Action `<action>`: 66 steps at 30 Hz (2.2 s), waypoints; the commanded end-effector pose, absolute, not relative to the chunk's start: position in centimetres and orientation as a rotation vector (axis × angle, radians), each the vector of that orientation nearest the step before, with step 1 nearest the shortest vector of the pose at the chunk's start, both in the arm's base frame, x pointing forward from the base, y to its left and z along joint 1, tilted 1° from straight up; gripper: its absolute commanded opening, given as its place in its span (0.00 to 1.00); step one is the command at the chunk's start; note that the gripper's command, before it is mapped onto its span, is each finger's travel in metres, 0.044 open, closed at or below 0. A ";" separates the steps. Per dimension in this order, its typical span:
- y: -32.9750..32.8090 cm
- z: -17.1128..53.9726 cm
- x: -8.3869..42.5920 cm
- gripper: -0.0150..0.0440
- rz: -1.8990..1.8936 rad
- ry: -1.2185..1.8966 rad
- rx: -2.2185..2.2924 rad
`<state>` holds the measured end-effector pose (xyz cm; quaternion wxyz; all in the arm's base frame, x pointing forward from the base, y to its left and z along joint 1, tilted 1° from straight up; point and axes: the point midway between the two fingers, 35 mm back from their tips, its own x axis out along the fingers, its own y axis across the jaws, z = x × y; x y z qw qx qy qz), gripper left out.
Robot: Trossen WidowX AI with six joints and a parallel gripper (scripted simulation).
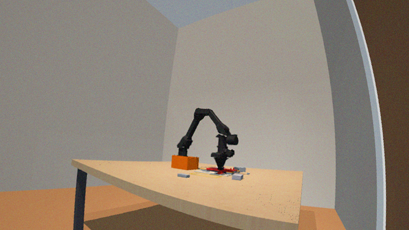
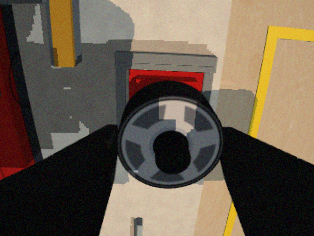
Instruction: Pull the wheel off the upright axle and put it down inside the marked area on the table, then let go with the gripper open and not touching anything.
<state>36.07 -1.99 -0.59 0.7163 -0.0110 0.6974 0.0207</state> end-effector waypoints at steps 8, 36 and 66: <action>-2.0 0.2 36.1 0.25 0.048 1.540 -0.024; -2.0 1.1 36.1 0.25 0.049 1.537 -0.024; -2.1 2.1 36.0 0.25 0.050 1.534 -0.024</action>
